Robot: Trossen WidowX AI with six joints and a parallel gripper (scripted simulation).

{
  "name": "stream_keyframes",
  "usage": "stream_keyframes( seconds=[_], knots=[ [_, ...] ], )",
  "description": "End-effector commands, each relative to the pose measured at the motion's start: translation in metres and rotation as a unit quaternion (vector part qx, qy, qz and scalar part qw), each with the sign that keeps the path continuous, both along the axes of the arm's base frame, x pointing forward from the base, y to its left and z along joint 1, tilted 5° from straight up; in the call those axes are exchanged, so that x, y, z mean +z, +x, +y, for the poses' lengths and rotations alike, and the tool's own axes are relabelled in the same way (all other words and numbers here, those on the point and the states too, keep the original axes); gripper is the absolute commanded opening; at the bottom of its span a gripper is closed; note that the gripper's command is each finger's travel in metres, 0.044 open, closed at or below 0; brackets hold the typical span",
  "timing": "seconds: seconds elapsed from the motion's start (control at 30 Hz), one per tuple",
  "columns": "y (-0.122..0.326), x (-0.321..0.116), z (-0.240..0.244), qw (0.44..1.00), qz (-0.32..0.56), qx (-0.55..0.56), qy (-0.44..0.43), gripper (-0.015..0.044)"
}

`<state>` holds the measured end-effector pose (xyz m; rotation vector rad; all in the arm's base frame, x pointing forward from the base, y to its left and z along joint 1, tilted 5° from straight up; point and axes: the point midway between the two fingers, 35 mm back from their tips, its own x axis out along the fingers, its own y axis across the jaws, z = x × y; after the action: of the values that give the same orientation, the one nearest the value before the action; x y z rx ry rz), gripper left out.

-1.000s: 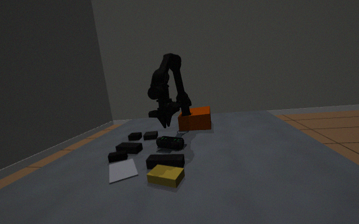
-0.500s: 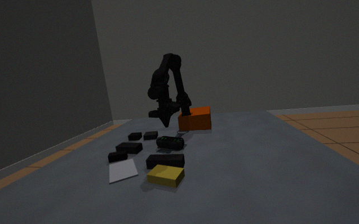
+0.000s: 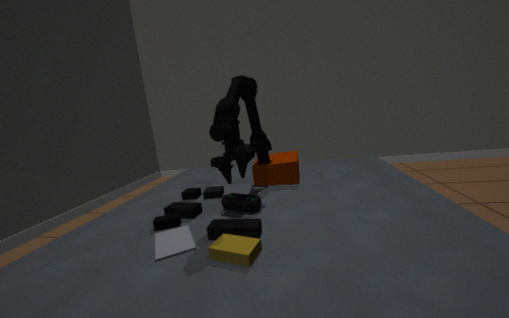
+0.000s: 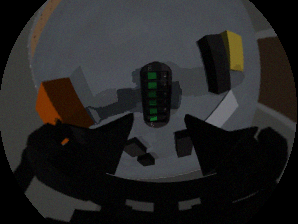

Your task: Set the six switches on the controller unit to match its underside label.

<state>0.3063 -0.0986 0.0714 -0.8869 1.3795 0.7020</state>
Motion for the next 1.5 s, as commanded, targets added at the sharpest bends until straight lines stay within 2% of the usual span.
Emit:
stream_keyframes(
  seconds=[0.0, 0.03, 0.33, 0.6, 1.33, 1.47],
  knots=[
    [0.000, 0.000, 0.000, 1.000, 0.000, 0.000, 0.000, 0.0440],
    [0.000, 0.000, 0.000, 1.000, 0.000, 0.000, 0.000, 0.0440],
    [0.044, -0.046, -0.019, 1.000, 0.004, 0.020, 0.003, 0.0204],
    [0.045, -0.047, -0.020, 1.000, 0.004, 0.021, 0.003, 0.0000],
    [0.044, -0.045, -0.020, 1.000, 0.004, 0.018, 0.001, 0.0000],
    [0.042, -0.006, -0.017, 1.000, 0.004, 0.018, 0.001, 0.0105]
  ],
)
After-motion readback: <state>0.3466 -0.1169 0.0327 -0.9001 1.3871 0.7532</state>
